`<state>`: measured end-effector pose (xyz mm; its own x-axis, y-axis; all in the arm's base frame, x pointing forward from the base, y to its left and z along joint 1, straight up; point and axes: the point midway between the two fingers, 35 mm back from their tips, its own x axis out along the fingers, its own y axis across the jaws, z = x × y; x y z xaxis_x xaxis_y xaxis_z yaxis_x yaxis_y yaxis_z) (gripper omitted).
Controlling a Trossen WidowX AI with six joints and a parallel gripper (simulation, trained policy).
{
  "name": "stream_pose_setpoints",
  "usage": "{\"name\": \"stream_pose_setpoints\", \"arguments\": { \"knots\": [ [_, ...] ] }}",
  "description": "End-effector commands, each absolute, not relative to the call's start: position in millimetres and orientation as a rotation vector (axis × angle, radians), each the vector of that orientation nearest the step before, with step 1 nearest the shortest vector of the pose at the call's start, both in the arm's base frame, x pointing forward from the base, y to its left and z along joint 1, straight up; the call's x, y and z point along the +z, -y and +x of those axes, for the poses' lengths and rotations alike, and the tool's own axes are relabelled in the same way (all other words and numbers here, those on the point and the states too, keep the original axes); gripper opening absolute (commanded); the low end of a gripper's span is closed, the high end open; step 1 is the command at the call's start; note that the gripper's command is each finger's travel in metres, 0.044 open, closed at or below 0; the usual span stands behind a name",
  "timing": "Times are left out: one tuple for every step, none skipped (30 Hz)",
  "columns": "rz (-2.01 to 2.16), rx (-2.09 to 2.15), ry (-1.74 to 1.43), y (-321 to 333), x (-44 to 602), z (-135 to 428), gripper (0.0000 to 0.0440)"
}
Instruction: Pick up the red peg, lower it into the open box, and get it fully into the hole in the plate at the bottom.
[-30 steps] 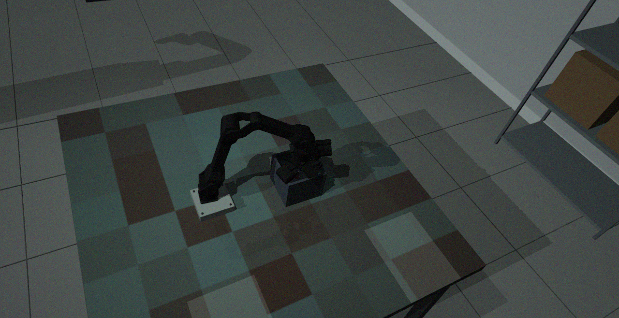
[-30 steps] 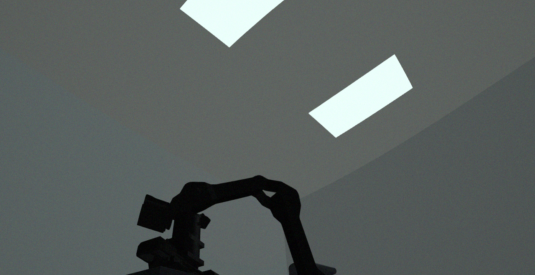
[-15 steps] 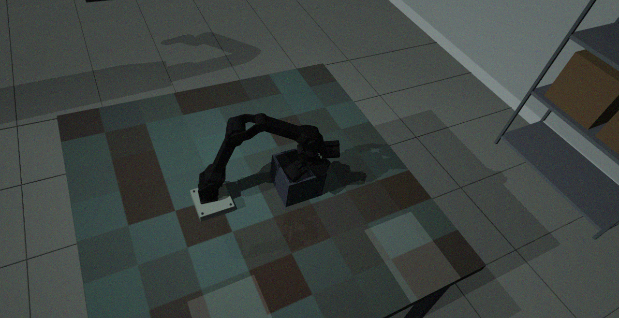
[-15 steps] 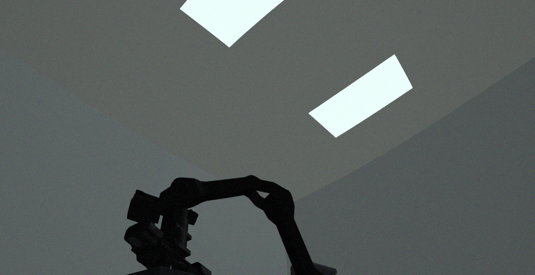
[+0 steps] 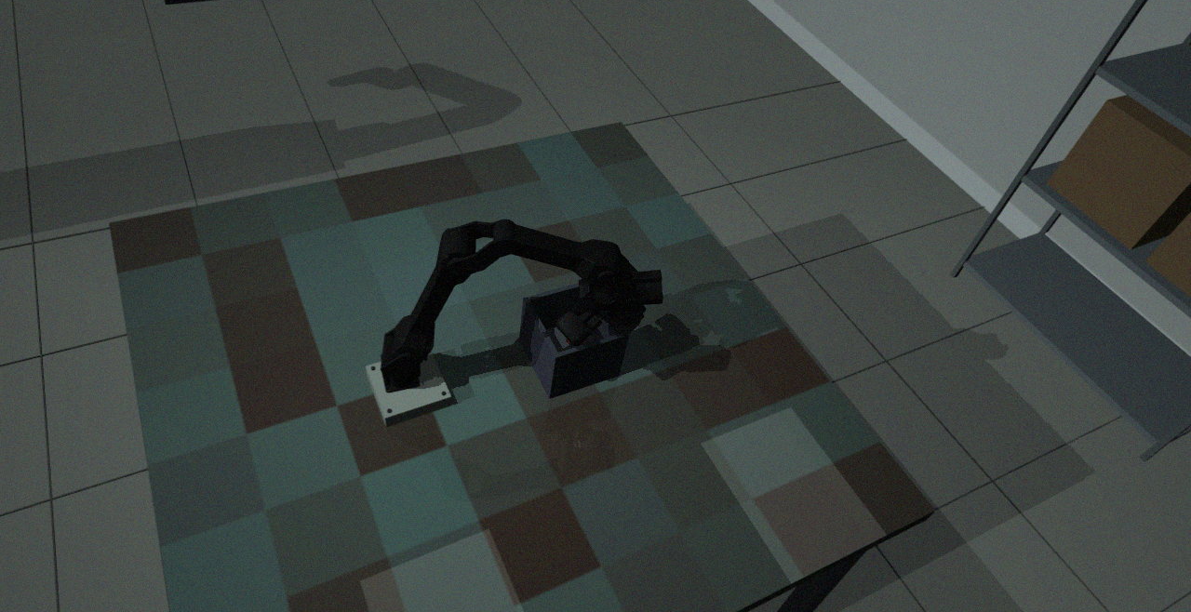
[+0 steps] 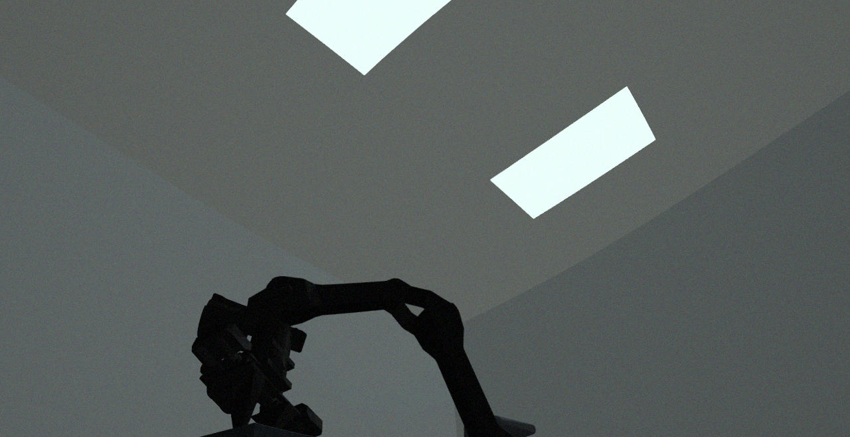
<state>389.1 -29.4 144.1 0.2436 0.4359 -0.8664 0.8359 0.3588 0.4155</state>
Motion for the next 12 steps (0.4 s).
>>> {"name": "stream_pose_setpoints", "arguments": {
  "knots": [
    [1.277,-0.372,-1.391,31,143,394,0.0135],
    [1.279,-0.364,-1.391,31,143,395,0.0135],
    [1.281,-0.356,-1.391,31,143,396,0.0134],
    [1.282,-0.348,-1.391,32,143,397,0.0134],
    [1.284,-0.34,-1.391,32,143,398,0.0134],
    [1.285,-0.332,-1.391,32,143,399,0.0134],
    [1.286,-0.324,-1.391,33,143,400,0.0134],
    [1.287,-0.316,-1.391,33,143,401,0.0134],
    [1.287,-0.309,-1.39,33,143,402,0.0134],
    [1.288,-0.301,-1.39,34,144,403,0.0134],
    [1.288,-0.294,-1.389,34,144,404,0.0134],
    [1.288,-0.286,-1.389,35,144,405,0.0134]
  ]
}}
